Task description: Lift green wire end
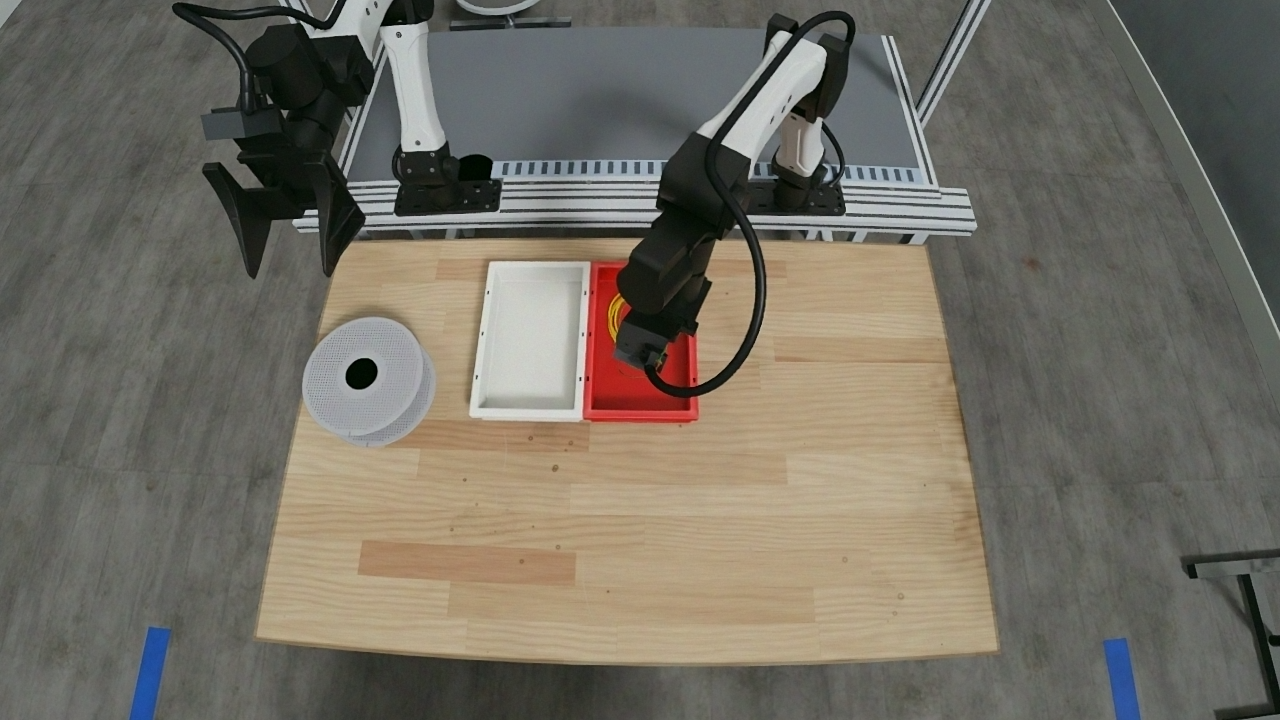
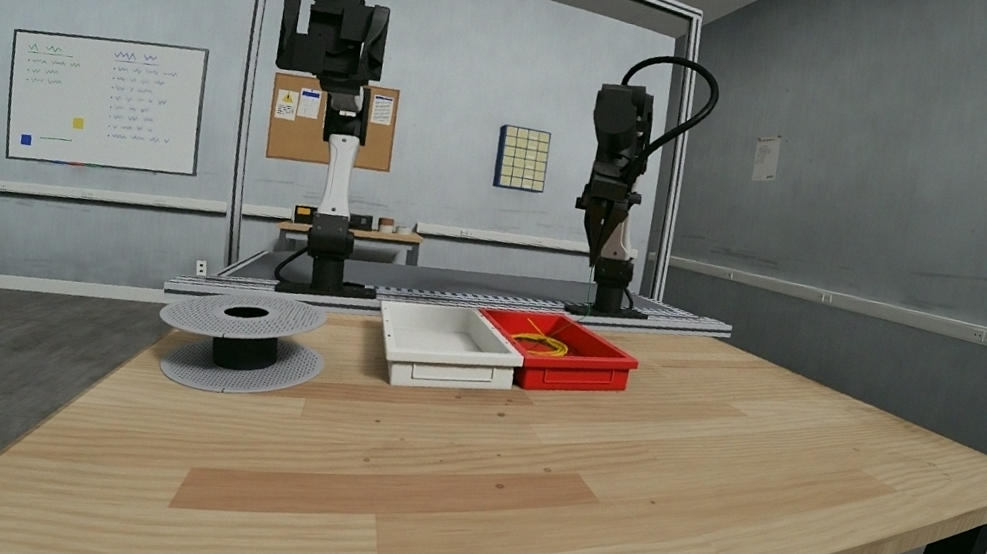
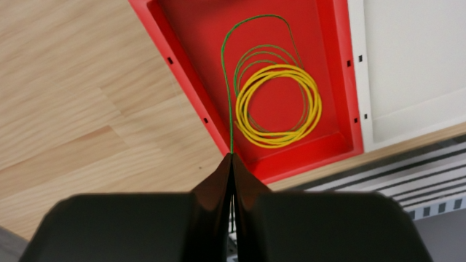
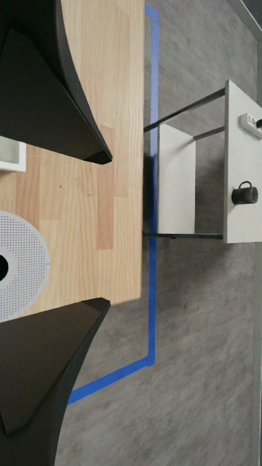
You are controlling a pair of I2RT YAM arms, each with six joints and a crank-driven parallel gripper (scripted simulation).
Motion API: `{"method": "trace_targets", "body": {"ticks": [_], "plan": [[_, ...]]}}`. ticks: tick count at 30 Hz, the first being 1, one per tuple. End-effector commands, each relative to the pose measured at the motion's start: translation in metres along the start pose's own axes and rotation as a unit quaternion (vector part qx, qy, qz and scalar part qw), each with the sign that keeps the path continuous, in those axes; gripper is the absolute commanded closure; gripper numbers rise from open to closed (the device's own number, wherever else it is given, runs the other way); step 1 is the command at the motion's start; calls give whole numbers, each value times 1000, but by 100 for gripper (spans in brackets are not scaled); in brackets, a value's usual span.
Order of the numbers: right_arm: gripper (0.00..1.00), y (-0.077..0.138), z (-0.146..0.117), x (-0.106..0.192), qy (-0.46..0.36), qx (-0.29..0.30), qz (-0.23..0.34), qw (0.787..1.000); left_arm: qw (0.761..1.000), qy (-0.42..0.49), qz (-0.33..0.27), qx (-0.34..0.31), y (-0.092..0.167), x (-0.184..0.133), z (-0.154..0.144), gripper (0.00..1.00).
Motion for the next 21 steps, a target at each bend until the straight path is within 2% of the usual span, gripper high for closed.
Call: {"method": "trace_targets", "body": {"ticks": [1, 21], "plan": [[0, 2, -4, 2, -2, 1, 1, 1000, 1000, 2, 0, 2, -2, 4, 0, 100], [0, 2, -4, 2, -2, 1, 1, 1000, 1000, 2, -5, -18, 8, 4, 1, 100]]}}
Point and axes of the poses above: on each arm, the point where the finger pads meet when closed, its own y axis back along the fingers, its own x axis across the jaws, z = x × y, the point moved 1 cm from there along y, back along the fingers, and after that the axes turned 1 degree about y, right-handed, at the moved point
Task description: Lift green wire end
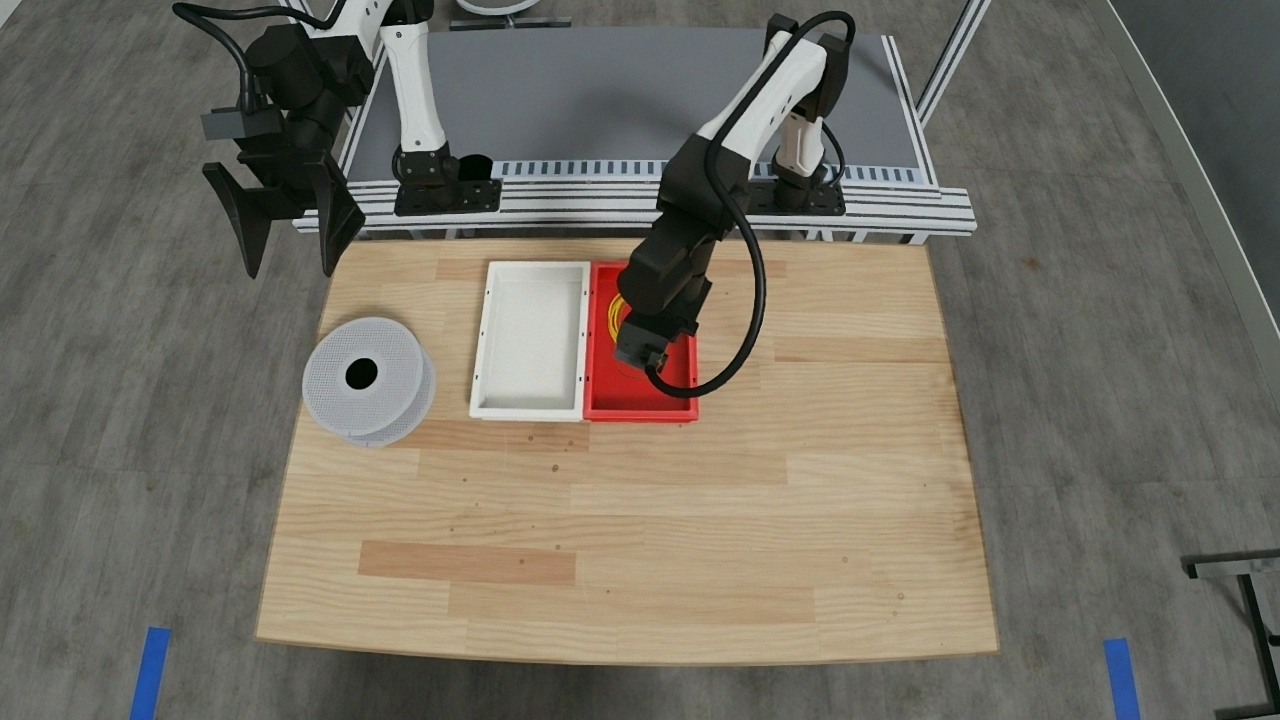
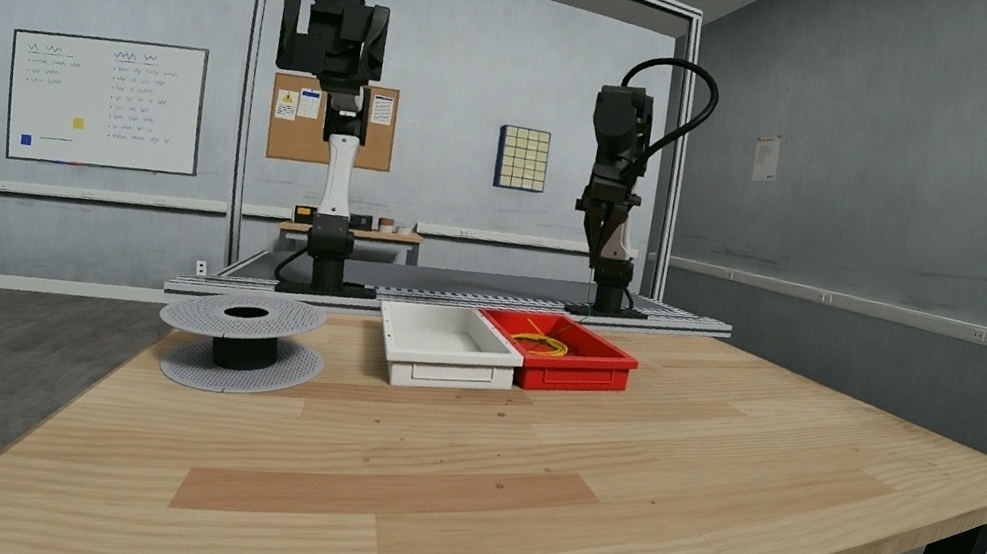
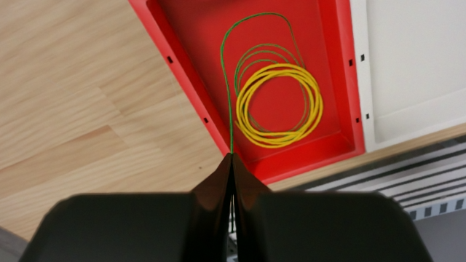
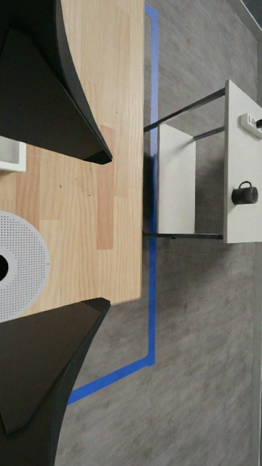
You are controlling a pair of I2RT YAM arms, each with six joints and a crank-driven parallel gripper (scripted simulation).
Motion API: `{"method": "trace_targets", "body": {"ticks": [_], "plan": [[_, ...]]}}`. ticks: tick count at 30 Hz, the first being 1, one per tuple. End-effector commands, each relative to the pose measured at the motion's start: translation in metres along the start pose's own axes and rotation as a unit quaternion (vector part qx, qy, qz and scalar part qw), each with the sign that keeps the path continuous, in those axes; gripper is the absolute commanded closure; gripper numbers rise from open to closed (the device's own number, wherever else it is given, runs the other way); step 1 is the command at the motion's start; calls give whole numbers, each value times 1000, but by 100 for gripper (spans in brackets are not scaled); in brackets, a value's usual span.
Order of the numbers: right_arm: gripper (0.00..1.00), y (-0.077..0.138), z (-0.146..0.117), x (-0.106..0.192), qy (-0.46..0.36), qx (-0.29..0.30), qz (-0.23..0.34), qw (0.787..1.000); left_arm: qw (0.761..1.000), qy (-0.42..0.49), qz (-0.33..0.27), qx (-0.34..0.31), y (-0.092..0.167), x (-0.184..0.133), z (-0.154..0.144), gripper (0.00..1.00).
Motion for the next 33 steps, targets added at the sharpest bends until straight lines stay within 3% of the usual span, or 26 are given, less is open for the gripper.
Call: {"method": "trace_targets", "body": {"ticks": [1, 24, 33], "plan": [[0, 2, -4, 2, -2, 1, 1, 1000, 1000, 2, -6, -23, 11, 4, 2, 100], [0, 2, -4, 2, -2, 1, 1, 1000, 993, 2, -30, -118, 59, 2, 6, 100], [0, 2, -4, 2, -2, 1, 1, 1000, 980, 2, -49, -192, 98, 1, 8, 100]]}}
Point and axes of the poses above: on each arm, the point where the finger pads meet when closed, its own y axis back along the fingers, its own x axis across the jaws, z = x × y, the point moved 1 cm from there along y, back along the fingers, and after that the axes turned 1 degree about y, right-handed, at the moved point
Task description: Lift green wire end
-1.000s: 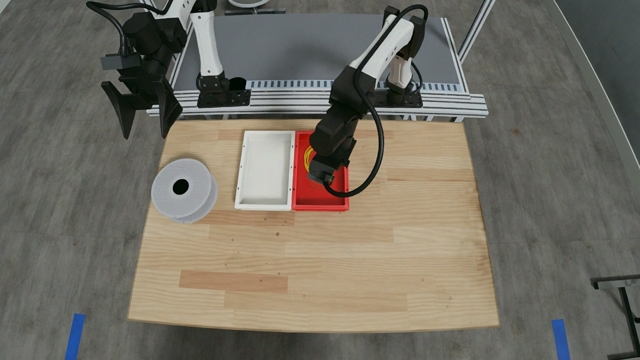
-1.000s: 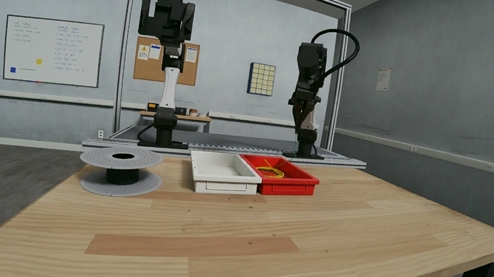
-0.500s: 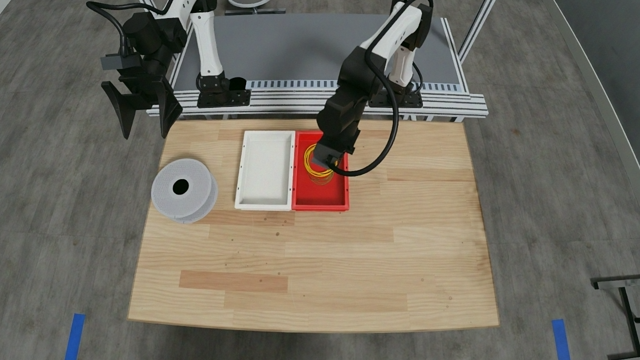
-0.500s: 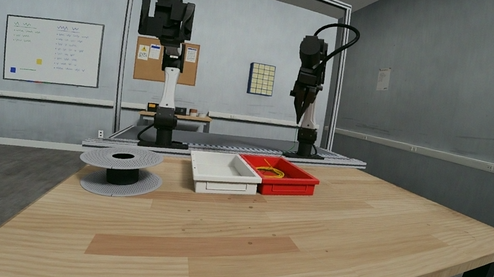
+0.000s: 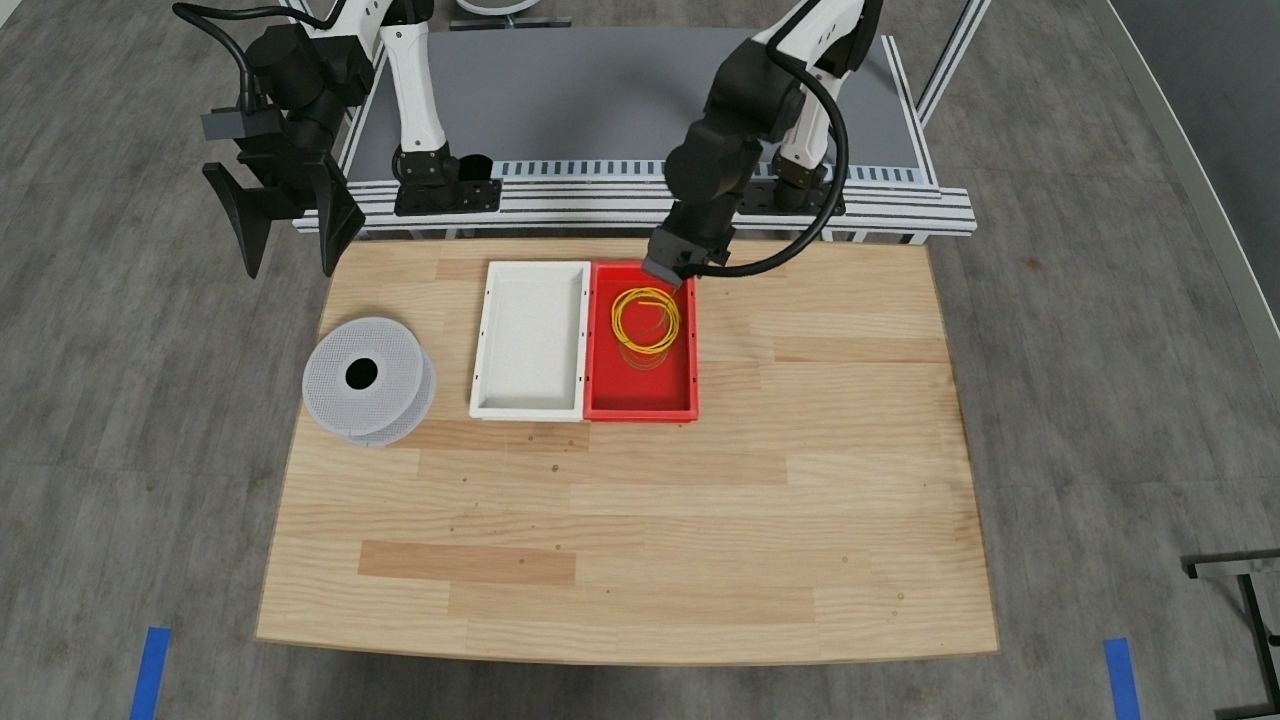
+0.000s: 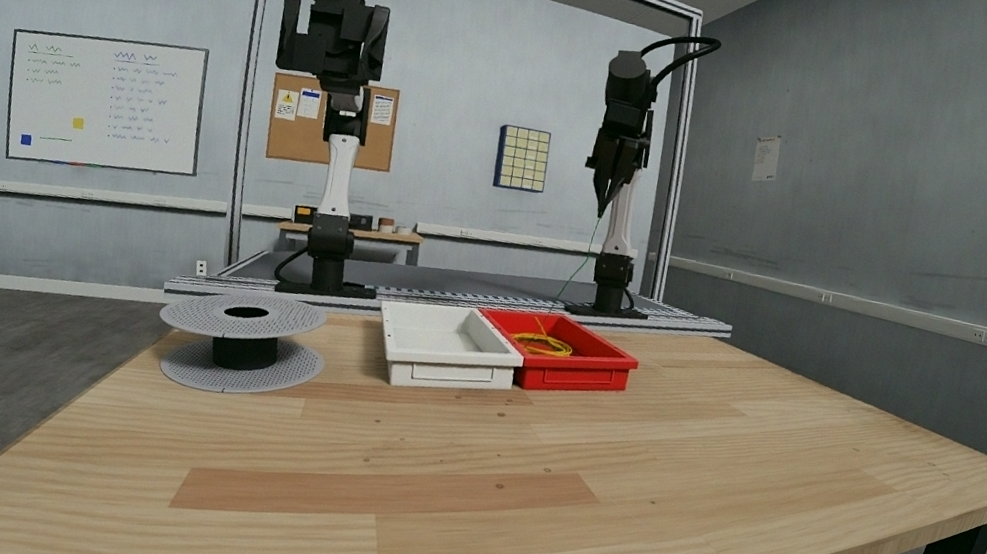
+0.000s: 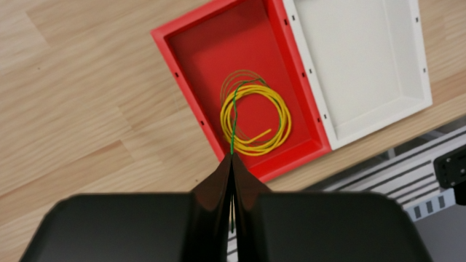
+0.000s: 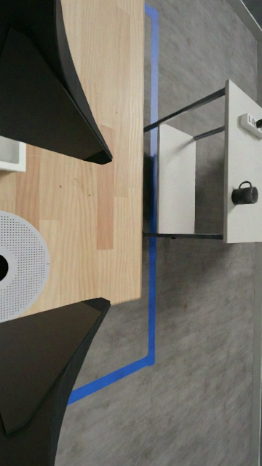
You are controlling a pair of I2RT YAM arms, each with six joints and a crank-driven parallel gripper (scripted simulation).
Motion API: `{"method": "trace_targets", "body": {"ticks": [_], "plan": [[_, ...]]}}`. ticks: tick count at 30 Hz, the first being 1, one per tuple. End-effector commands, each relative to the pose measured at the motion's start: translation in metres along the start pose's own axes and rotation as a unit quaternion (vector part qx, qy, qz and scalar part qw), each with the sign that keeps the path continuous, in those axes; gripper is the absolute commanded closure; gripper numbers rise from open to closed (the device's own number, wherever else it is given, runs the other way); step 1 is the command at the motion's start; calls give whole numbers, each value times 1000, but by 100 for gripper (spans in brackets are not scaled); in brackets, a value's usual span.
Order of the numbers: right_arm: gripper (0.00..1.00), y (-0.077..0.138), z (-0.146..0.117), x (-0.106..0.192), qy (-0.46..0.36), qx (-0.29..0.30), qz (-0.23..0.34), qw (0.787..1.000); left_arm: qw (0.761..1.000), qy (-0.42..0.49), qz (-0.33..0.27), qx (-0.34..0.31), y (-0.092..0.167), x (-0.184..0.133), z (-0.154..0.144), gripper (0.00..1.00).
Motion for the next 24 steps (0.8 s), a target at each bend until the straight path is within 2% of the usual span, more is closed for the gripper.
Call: {"method": "trace_targets", "body": {"ticks": [1, 12, 22, 24], "plan": [[0, 2, -4, 3, -2, 1, 1, 1000, 999, 3, -13, -50, 18, 1, 12, 100], [0, 2, -4, 3, -2, 1, 1, 1000, 988, 3, -38, -148, 64, -4, 30, 100], [0, 2, -4, 3, -2, 1, 1, 1000, 960, 3, -69, -271, 122, -11, 53, 100], [0, 2, -4, 3, -2, 1, 1, 1000, 957, 3, -72, -282, 127, -12, 55, 100]]}}
Point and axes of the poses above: on each arm, the point where the finger pads meet when closed, its own y axis back along the fingers, its own x axis across the jaws, z = x × y, the point moved 1 cm from there along y, back along the fingers, and after that the axes turned 1 degree about y, right-handed, at the moved point
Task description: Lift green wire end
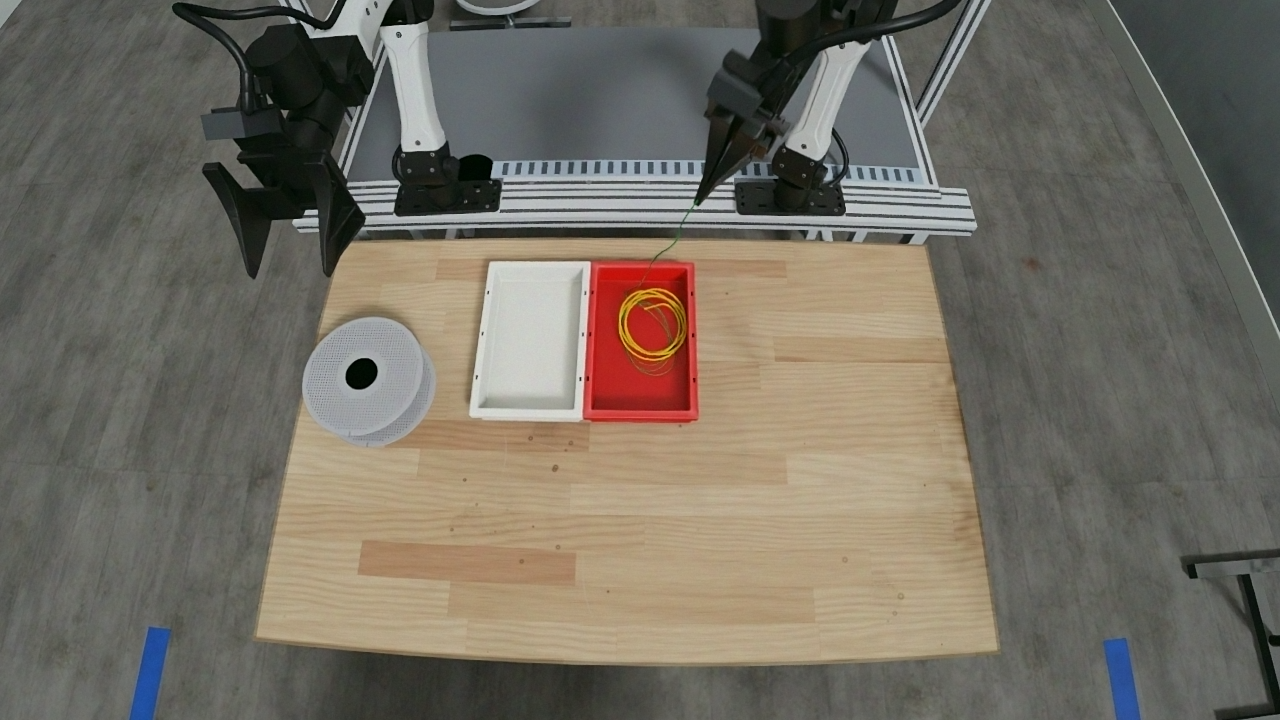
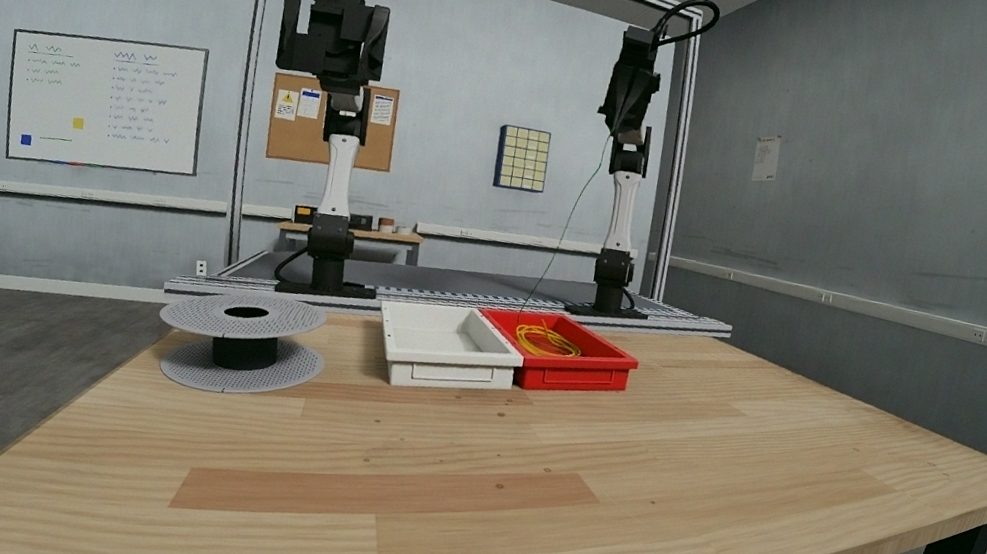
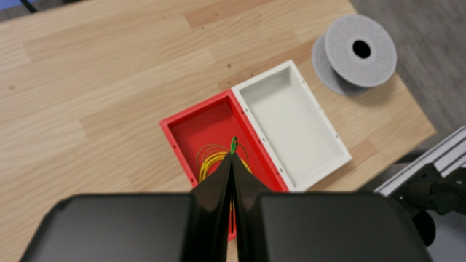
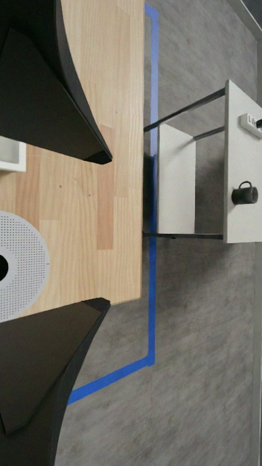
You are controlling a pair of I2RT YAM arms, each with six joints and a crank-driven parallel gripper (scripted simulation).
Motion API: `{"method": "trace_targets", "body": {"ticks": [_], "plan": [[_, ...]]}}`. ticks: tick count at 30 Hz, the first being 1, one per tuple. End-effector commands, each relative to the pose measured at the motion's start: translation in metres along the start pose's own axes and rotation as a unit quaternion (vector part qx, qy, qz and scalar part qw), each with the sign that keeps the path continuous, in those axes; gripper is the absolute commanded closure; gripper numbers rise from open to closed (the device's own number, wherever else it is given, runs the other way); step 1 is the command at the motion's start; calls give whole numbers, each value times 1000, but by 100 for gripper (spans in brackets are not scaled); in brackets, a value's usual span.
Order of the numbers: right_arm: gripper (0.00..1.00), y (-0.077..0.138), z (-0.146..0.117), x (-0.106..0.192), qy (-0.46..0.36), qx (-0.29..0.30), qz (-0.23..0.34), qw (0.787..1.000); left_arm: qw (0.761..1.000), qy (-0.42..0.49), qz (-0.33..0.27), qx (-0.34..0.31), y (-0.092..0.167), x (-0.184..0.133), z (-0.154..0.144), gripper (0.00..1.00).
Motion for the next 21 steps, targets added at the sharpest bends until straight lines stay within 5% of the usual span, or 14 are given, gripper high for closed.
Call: {"method": "trace_targets", "body": {"ticks": [1, 21], "plan": [[0, 2, -4, 3, -2, 1, 1, 1000, 1000, 6, -7, -30, -1, 0, 10, 100], [0, 2, -4, 3, -2, 1, 1, 1000, 984, 6, -43, -173, 41, -14, 66, 100]]}}
Point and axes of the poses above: on each arm, the point where the finger pads meet when closed, its own y axis back along the fingers, its own x axis across the jaws, z = x × y, the point moved 1 cm from there along y, back along the fingers, and after that the axes turned 1 degree about y, right-handed, at the moved point
